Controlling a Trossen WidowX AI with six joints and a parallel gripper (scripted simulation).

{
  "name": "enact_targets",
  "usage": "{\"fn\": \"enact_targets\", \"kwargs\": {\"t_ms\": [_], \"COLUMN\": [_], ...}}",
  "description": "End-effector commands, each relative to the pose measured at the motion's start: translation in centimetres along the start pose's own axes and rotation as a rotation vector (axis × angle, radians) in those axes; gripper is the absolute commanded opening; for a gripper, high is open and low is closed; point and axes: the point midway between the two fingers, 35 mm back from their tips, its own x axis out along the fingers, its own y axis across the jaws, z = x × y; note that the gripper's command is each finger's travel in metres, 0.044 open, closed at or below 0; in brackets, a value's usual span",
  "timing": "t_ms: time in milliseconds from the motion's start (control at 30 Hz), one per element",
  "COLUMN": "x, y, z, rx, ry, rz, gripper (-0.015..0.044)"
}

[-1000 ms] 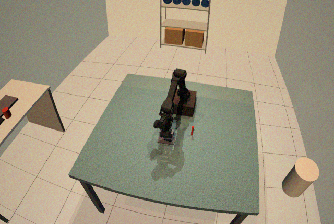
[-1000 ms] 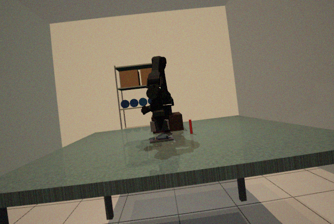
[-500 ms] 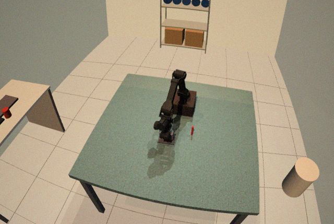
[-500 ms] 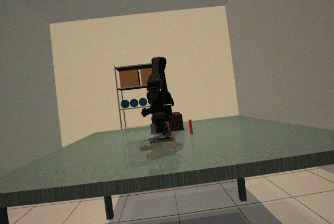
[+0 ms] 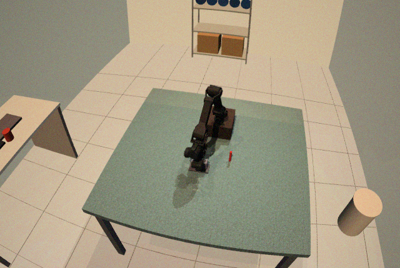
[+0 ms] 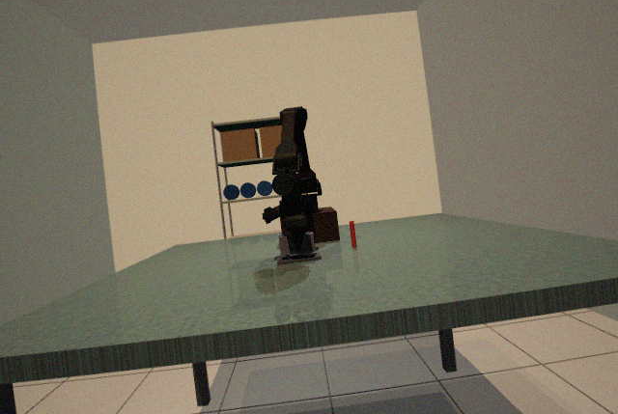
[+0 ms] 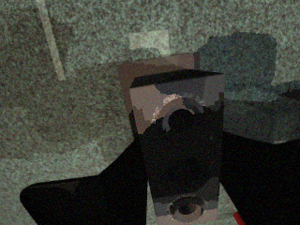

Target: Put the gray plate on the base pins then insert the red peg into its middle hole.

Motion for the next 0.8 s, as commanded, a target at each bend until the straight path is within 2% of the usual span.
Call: {"fn": "enact_targets", "kwargs": {"t_ms": [0,300,767], "x": [0.64,0.47,0.47], "y": [-0.05,-0.02,-0.02], "z": [-0.08,-0.01,-0.01], "rx": [-0.003,0.0,0.0], "ry": [0.003,0.0,0.0], "rz": [0.0,-0.001,-0.001], "gripper": [0.0,0.0,0.0368]}}
